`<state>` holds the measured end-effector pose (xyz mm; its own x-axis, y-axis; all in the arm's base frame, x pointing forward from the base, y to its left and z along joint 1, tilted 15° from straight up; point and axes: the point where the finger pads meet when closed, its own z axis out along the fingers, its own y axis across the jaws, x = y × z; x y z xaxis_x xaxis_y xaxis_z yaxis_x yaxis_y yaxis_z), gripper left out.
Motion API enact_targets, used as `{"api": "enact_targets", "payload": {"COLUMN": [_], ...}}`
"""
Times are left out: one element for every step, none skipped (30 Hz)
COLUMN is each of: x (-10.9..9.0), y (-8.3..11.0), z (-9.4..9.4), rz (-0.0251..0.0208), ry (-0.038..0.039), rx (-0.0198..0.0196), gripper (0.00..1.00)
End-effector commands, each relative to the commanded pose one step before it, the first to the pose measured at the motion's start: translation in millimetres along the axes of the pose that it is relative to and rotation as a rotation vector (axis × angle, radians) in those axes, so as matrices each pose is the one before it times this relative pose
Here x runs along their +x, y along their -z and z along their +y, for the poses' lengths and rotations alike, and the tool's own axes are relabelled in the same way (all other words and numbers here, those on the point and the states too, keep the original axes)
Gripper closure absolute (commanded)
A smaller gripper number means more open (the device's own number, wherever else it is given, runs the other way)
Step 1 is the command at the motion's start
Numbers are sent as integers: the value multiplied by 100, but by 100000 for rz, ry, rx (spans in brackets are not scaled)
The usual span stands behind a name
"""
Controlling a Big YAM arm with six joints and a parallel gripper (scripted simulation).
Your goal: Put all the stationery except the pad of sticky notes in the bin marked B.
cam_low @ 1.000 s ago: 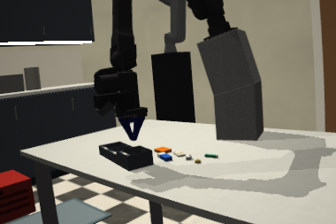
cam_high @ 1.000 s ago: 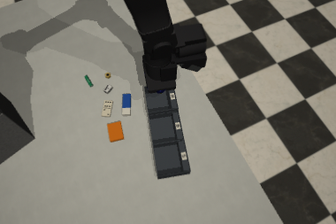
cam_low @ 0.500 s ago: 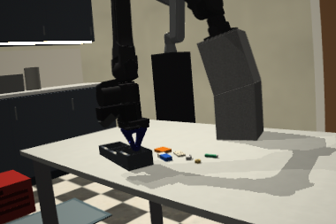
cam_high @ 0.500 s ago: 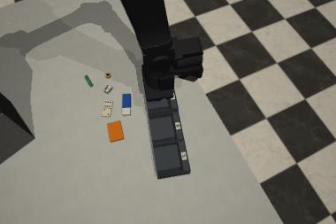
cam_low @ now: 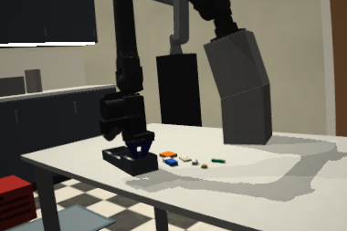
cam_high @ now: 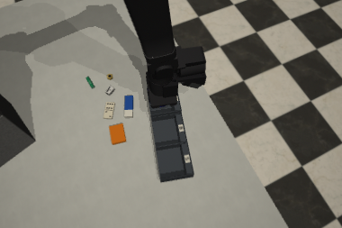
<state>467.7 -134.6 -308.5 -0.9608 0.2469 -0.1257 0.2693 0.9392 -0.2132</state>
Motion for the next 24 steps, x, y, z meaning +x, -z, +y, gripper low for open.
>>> {"api": "enact_targets", "payload": {"x": [-3254,0,1703,4,6,7,7,7,7,7,7,7,7,7,7,7,7,0,0,7,7,7,7,7], "y": [1843,0,-880,-2,-3,-2,-2,-2,-2,-2,-2,-2,-2,-2,-2,-2,-2,0,0,-2,-2,-2,-2,-2], "z": [-26,0,117,0,1,1,1,1,1,1,1,1,1,1,1,1,1,0,0,1,1,1,1,1], "rz": [-6256,0,3088,1,1,1,1,1,1,1,1,1,1,1,1,1,1,0,0,1,1,1,1,1], "ry": [188,0,-323,0,0,0,0,0,0,0,0,0,0,0,0,0,0,0,0,0,0,0,0,0], "rx": [-521,0,235,0,0,0,0,0,0,0,0,0,0,0,0,0,0,0,0,0,0,0,0,0], "gripper": [91,91,91,91,91,91,91,91,91,91,91,91,91,91,91,91,91,91,91,91,91,91,91,91]}}
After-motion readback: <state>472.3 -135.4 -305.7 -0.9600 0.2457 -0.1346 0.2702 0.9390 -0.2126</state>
